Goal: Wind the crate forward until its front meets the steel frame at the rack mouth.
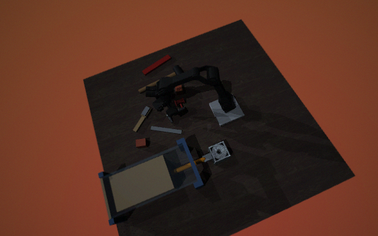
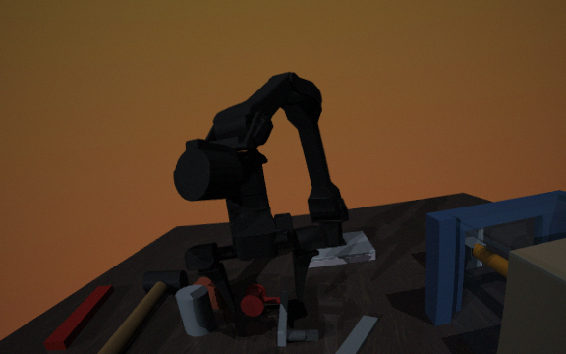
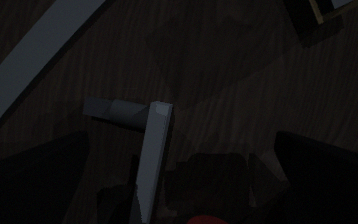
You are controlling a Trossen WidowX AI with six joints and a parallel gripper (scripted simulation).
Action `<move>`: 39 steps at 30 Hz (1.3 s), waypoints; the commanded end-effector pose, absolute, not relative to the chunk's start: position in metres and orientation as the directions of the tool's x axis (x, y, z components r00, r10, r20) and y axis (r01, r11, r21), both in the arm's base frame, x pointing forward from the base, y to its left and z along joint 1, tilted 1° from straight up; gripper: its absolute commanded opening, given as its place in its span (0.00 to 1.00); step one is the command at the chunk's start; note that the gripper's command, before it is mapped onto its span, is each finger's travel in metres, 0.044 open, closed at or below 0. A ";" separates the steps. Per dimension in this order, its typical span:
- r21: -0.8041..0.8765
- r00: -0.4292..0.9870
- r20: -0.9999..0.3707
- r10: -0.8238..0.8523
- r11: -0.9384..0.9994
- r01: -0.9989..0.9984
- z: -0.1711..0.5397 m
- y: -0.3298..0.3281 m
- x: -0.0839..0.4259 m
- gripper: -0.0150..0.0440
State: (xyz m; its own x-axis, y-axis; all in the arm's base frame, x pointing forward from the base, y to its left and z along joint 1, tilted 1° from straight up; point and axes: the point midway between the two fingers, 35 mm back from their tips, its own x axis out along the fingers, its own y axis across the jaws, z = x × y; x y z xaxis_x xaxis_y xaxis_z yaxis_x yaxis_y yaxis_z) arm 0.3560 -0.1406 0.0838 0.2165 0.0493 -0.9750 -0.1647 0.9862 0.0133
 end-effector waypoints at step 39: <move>-0.004 0.022 -1.000 -0.004 1.000 0.013 0.026 -0.124 0.312 0.94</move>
State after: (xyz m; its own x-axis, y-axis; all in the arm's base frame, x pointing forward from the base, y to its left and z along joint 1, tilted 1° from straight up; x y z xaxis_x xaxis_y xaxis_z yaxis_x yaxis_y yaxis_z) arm 0.3120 -0.1240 0.0256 0.0209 -0.0042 -0.9998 0.0131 0.9999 -0.0039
